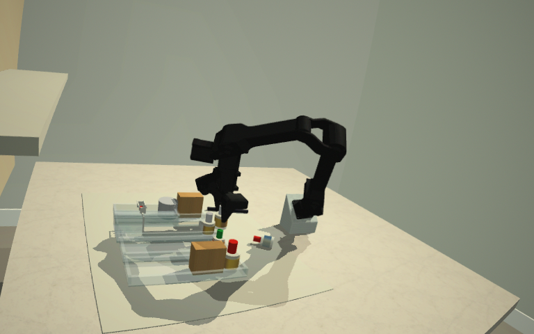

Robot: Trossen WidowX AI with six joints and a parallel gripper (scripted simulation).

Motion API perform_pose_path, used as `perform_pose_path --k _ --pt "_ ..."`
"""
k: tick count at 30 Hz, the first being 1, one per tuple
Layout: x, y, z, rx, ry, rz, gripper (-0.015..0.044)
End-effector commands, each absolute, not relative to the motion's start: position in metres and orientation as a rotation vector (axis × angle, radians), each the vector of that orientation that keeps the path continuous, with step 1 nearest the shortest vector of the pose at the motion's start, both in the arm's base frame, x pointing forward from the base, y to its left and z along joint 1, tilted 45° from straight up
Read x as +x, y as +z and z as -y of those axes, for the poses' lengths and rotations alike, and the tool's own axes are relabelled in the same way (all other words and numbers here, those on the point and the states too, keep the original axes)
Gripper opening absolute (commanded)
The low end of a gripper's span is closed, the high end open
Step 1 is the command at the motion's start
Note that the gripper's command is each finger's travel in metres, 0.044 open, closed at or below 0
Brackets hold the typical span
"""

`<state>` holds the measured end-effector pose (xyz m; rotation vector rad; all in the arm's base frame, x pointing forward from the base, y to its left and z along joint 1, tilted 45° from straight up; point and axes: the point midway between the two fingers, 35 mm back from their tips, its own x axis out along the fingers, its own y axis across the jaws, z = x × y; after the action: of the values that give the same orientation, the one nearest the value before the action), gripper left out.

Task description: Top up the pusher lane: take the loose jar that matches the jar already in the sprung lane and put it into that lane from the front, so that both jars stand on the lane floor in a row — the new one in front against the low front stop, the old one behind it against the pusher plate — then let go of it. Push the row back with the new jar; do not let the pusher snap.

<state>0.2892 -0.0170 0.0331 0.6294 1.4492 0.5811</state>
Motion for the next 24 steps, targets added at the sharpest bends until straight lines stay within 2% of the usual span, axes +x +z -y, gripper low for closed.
perform_pose_path --k 1,24 --pt "0.297 0.0356 0.0184 0.623 0.583 -1.425 0.0" --pt "0.3053 0.0366 0.0189 0.623 0.583 -1.425 0.0"
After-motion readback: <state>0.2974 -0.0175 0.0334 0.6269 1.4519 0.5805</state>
